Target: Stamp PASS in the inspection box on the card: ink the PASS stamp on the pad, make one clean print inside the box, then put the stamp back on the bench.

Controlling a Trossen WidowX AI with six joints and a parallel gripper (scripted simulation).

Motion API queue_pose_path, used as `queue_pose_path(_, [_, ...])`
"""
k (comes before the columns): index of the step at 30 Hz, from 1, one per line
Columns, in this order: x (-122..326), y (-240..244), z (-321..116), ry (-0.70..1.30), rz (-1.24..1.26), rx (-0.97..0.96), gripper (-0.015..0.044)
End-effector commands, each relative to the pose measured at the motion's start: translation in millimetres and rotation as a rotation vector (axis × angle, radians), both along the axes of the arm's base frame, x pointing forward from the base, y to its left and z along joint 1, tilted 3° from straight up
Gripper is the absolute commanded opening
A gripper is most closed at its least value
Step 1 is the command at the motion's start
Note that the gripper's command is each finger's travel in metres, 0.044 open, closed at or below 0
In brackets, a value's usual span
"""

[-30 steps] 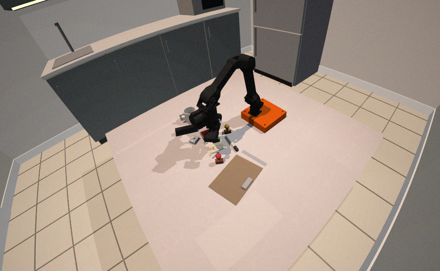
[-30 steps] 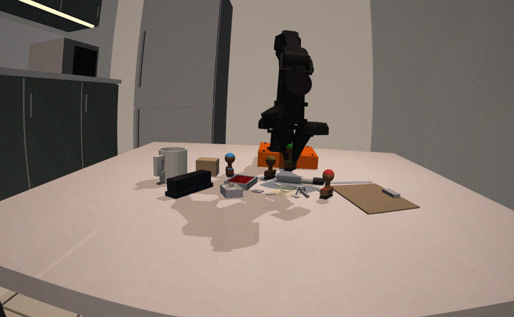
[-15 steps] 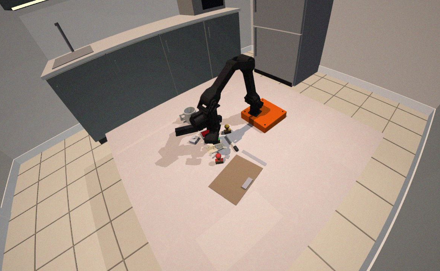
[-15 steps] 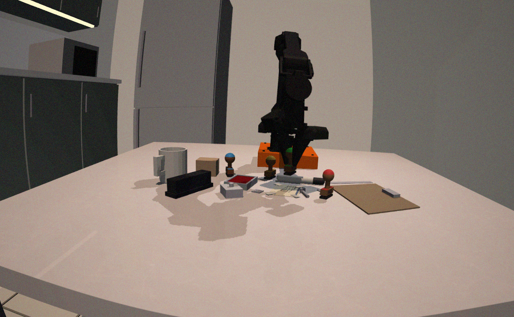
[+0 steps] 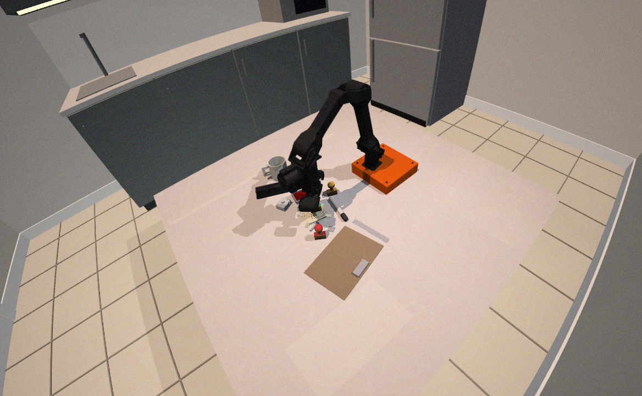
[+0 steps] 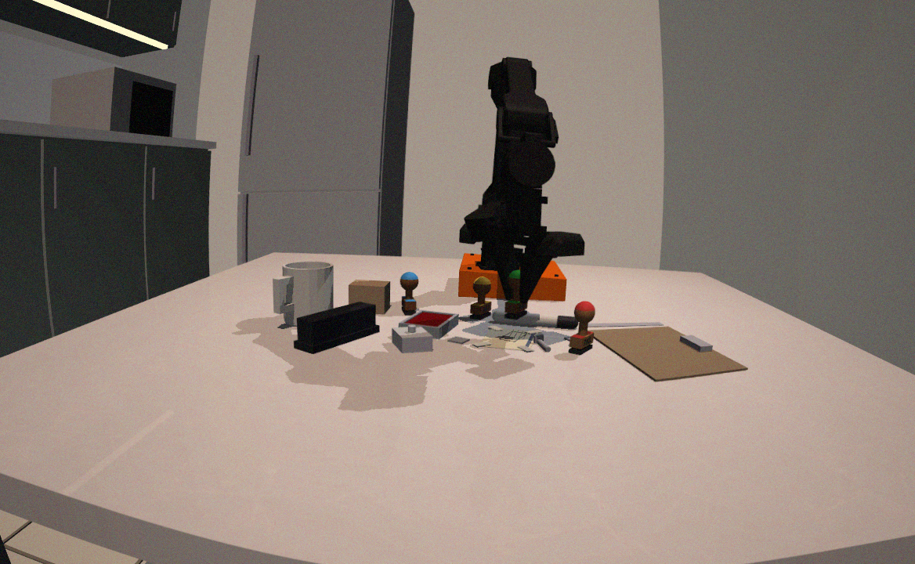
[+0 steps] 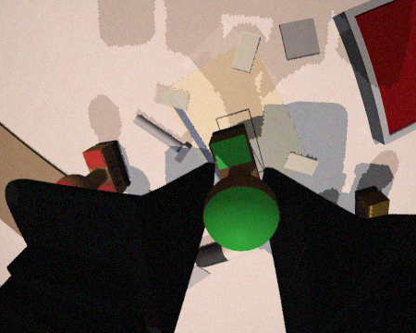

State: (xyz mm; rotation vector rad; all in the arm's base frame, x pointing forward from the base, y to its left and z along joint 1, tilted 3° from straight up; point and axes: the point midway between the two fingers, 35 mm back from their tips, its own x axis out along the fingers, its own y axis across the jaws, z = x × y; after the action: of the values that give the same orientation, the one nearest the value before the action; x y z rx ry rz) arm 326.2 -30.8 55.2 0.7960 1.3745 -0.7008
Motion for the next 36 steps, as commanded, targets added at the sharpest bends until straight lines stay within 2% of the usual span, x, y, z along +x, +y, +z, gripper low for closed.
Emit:
queue_pose_path(1, [-1,-1,-5,0.006,-0.005,-0.005,0.0])
queue_pose_path(36, [-1,0,-28,0.003,-0.004,-0.005,0.0])
